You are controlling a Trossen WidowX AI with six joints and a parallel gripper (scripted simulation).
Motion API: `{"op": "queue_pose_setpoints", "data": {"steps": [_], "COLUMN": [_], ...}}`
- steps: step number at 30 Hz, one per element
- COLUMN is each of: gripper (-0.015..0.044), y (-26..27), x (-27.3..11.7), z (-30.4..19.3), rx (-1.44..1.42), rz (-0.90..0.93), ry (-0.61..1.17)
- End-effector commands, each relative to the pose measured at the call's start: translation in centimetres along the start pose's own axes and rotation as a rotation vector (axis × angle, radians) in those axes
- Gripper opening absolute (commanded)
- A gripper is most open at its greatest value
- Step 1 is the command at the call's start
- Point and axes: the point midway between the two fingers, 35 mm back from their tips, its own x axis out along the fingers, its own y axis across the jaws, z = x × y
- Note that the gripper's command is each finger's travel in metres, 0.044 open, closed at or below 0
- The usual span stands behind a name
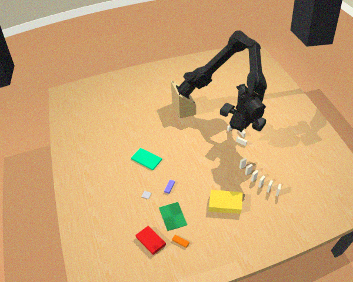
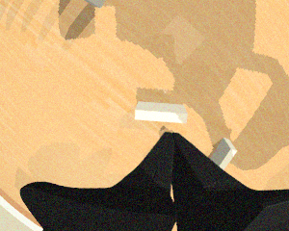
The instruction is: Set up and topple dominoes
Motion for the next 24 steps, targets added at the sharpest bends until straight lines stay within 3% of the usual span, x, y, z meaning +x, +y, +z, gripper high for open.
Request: {"op": "queue_pose_setpoints", "data": {"steps": [1,4,18,24], "gripper": [0.0000,0.0079,0.0440,0.0440], "y": [0.2,0.4,2.3,2.4], "x": [-0.8,-0.8,-0.8,-0.8], "z": [-0.4,-0.4,-0.9,-1.0], "rx": [0.002,-0.143,-1.523,-1.587], "rz": [-0.005,-0.004,0.006,0.006], "ry": [0.012,0.012,0.012,0.012]}}
